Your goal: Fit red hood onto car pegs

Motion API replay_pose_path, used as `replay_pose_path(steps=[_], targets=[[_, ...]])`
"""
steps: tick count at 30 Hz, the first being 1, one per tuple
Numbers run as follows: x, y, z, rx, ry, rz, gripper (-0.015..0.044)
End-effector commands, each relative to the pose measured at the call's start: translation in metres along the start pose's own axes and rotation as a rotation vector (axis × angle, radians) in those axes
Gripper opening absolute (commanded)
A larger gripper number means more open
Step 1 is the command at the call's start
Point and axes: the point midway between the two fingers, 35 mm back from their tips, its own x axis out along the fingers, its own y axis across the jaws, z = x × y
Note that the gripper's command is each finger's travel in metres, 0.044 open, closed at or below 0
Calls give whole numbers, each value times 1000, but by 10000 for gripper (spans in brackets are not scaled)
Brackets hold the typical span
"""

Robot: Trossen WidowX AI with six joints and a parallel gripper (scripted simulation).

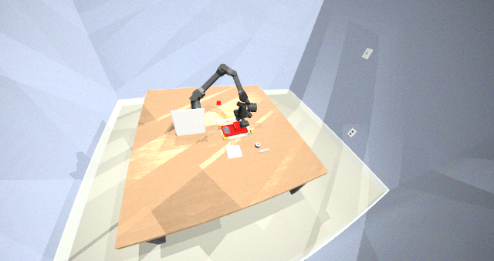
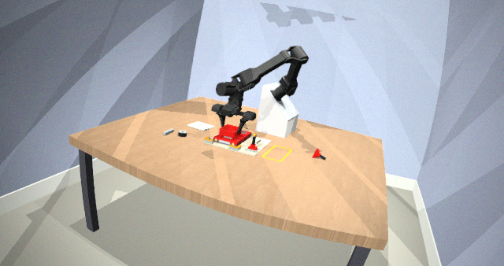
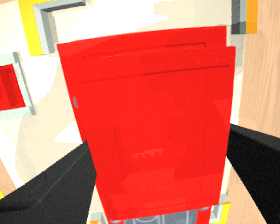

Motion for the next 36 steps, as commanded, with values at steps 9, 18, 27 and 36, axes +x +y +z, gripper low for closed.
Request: replay_pose_path(steps=[9,18,27,36], targets=[[1,0,0,-1,1,-2,0],[-3,0,0,-1,1,-1,0],[-6,0,0,0,0,-1,0],[-4,0,0,0,-3,1,0]])
